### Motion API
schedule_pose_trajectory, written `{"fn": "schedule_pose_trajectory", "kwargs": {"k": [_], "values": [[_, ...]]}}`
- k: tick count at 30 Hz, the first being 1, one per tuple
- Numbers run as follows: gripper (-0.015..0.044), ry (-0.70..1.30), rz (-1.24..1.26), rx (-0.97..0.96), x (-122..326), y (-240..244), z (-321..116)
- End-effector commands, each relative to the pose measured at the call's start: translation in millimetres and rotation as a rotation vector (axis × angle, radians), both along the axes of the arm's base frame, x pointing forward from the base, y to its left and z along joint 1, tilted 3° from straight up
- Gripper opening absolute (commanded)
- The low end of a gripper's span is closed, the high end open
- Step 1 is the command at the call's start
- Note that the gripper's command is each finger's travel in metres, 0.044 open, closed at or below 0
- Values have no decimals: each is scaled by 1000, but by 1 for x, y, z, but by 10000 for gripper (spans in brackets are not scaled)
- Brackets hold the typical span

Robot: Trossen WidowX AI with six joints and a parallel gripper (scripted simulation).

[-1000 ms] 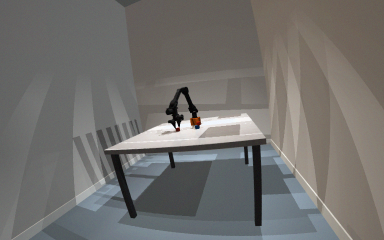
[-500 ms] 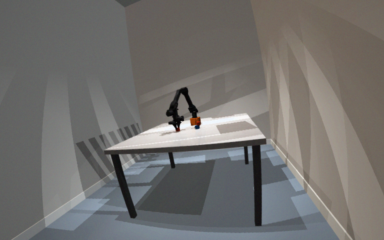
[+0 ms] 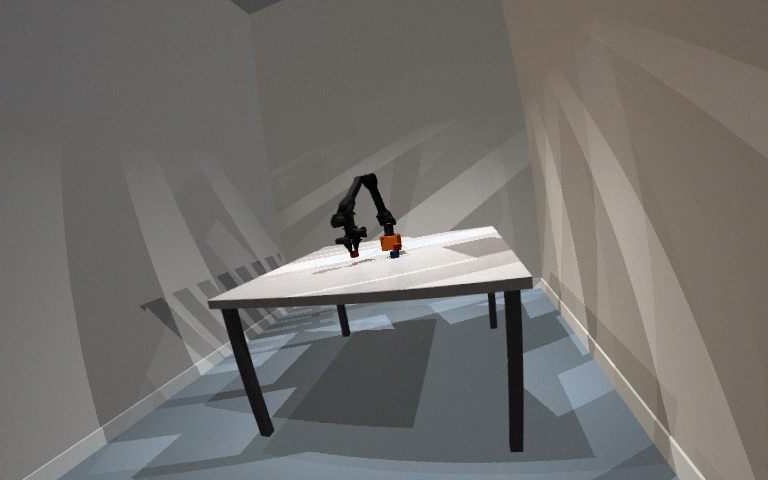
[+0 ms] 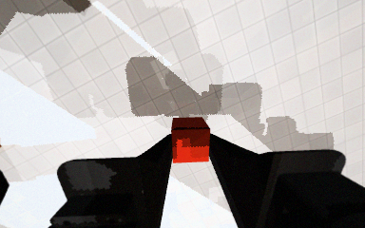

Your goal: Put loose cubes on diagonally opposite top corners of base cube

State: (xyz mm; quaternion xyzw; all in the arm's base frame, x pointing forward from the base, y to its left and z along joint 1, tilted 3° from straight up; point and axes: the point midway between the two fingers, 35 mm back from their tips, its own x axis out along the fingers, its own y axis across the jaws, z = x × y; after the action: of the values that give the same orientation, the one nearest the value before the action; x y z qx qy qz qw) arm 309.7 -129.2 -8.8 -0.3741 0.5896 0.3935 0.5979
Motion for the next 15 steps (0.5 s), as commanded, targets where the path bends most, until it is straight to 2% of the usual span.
{"fn": "schedule_pose_trajectory", "kwargs": {"k": [1, 15], "values": [[105, -2, 4, -4, 2, -2, 13], [105, -2, 4, -4, 1, -2, 57]]}}
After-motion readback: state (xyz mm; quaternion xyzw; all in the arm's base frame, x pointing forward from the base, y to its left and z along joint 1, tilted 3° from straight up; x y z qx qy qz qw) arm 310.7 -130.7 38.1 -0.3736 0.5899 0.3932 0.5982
